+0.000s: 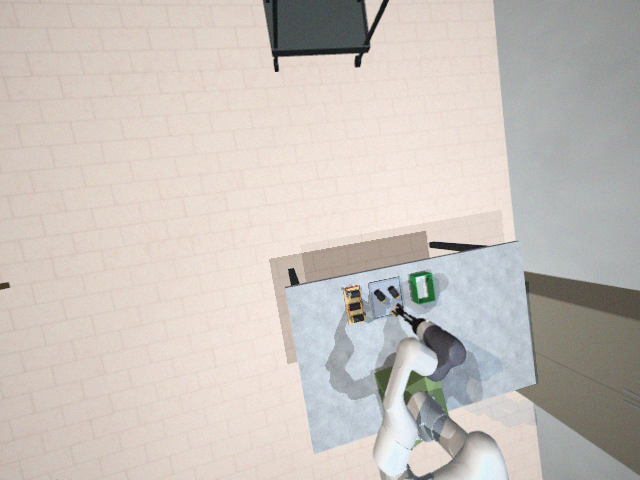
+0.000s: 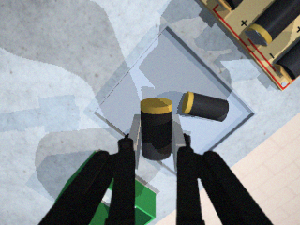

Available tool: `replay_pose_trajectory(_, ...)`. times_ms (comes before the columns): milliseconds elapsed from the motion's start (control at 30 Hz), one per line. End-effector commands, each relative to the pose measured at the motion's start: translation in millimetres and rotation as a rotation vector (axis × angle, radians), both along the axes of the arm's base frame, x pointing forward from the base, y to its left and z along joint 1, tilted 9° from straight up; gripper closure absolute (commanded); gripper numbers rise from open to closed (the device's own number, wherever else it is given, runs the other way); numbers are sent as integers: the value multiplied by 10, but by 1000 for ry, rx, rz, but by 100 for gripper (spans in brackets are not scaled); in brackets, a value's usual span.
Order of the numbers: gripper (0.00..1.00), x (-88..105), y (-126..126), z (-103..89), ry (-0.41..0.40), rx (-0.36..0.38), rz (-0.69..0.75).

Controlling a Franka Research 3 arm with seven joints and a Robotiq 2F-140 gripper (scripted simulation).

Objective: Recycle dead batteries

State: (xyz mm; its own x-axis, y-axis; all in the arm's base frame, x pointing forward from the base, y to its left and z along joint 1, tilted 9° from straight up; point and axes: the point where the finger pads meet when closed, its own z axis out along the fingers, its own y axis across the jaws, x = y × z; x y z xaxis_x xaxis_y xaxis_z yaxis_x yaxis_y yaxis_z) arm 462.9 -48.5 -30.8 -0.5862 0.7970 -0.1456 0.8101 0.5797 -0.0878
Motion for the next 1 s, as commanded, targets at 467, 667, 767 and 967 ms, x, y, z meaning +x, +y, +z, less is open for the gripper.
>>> replay_pose_trajectory(467, 84, -52, 75, 309, -17, 7, -194)
replay_pose_trajectory(667, 84, -52, 75, 309, -65, 9, -474)
replay_pose_trajectory(767, 84, -52, 75, 309, -94, 10, -646)
replay_pose_trajectory(967, 84, -52, 75, 309, -109, 10, -731)
